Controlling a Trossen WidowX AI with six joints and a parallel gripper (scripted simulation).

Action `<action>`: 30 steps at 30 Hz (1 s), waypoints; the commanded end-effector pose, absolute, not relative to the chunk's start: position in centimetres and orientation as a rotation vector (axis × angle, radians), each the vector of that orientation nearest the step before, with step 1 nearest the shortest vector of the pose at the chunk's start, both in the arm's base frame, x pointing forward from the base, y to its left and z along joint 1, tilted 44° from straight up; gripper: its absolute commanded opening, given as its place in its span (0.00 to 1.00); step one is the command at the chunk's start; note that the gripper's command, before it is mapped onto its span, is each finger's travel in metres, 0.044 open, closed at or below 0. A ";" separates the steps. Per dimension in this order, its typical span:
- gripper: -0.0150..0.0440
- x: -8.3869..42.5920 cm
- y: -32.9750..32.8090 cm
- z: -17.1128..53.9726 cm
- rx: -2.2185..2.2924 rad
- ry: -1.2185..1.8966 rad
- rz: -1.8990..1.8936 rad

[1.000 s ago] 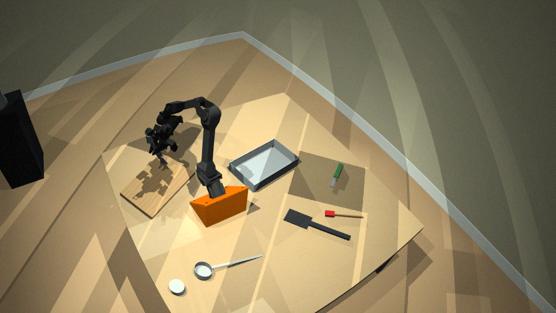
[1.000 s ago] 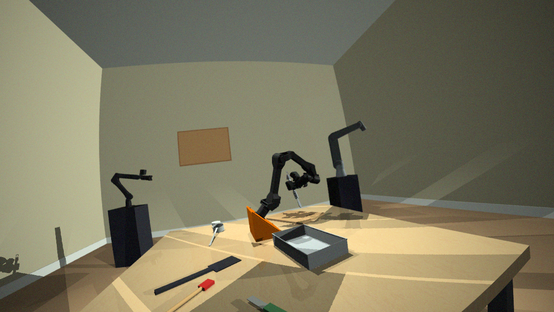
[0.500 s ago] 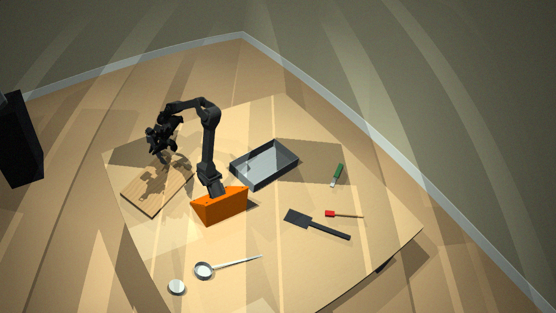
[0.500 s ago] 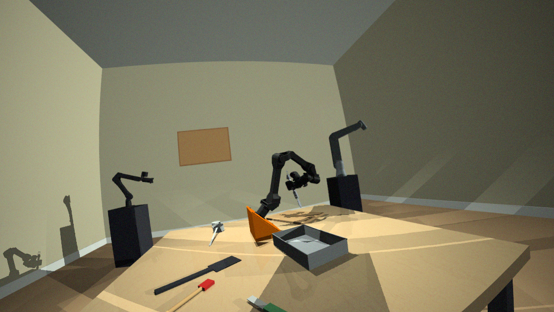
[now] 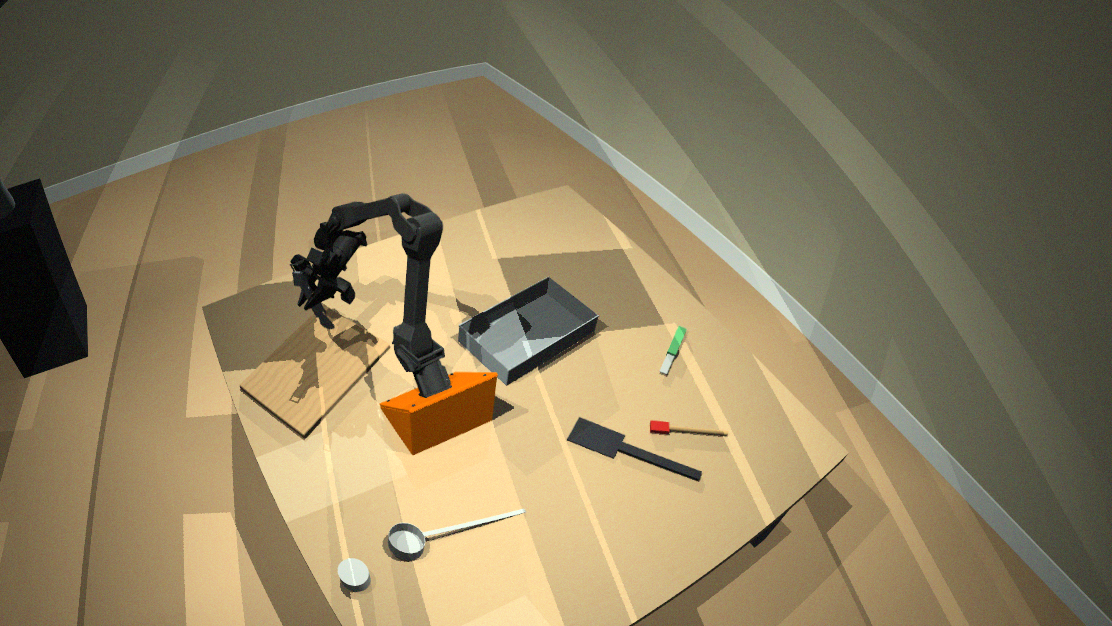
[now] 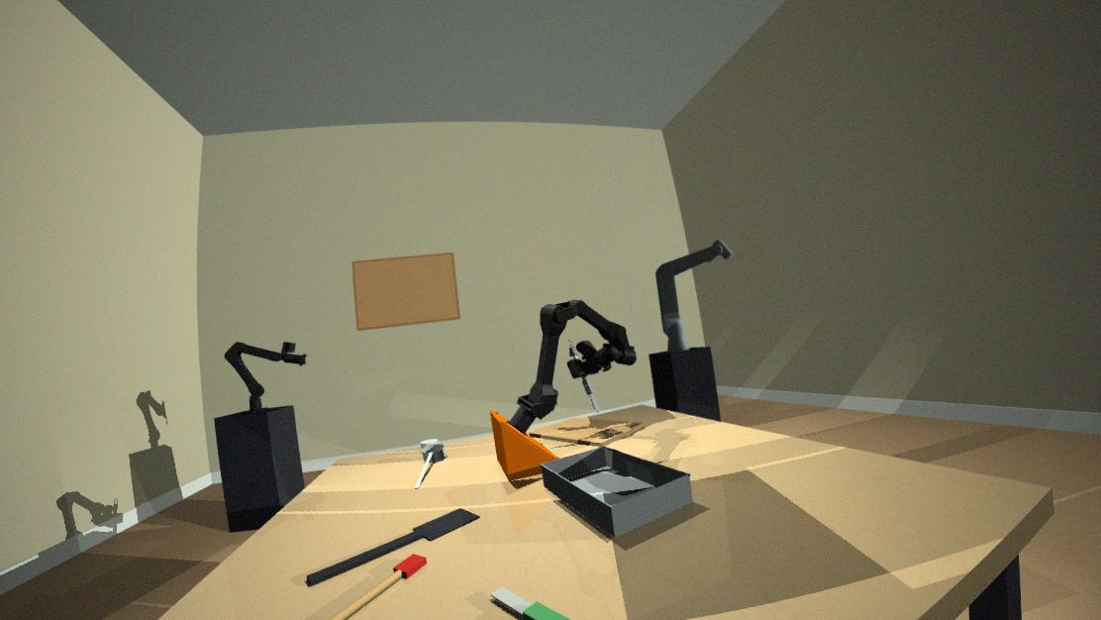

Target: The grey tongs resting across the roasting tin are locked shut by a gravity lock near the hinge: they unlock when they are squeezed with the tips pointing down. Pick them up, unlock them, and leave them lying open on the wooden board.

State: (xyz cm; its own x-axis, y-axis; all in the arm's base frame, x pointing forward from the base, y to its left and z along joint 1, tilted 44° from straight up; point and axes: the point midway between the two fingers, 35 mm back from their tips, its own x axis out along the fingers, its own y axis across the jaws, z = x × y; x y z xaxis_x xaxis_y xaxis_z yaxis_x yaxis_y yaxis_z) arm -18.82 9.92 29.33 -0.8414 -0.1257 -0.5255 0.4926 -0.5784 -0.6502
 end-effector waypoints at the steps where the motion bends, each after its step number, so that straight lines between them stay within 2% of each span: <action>1: 0.00 -18.9 9.8 29.5 0.598 1.198 -2.435; 8: 0.00 -19.0 9.8 29.0 0.644 1.165 -2.426; 30: 0.00 -19.3 10.0 24.8 1.261 0.886 -2.244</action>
